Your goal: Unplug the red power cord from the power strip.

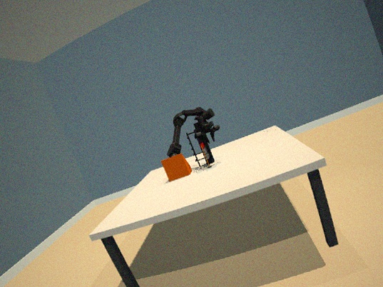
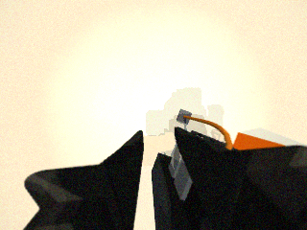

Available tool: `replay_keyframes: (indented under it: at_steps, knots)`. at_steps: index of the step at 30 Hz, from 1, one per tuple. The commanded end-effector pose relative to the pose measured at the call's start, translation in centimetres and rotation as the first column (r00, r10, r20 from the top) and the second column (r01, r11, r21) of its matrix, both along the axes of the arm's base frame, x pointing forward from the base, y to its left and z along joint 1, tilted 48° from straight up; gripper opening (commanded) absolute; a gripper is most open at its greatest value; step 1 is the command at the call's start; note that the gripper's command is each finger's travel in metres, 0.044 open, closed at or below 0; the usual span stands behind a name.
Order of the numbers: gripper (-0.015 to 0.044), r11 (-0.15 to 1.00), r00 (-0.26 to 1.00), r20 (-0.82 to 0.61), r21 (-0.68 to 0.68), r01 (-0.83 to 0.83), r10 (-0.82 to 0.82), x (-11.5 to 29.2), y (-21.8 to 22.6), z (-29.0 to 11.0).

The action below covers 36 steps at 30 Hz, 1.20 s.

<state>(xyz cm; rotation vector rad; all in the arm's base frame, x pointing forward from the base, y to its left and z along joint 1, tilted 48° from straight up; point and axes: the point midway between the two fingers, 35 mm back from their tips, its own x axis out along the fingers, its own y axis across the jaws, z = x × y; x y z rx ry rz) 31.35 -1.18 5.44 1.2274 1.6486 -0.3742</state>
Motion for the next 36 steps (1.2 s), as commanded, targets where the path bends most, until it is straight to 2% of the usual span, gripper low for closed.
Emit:
replay_keyframes:
  at_steps: [1, 4, 18, 36]
  knots:
    - [0.016, 0.962, 0.931, -0.316, 0.139, 0.235, -0.182, -5.2, -4.2, -1.4]
    - [0.016, 0.936, 0.892, -0.397, 0.174, 0.306, -0.217, -6.6, -5.1, -1.4]
    - [0.016, 0.936, 0.891, -0.398, 0.175, 0.306, -0.217, -6.5, -4.9, -1.3]
    - [0.016, 0.936, 0.891, -0.399, 0.176, 0.306, -0.217, -6.8, -3.1, 0.8]
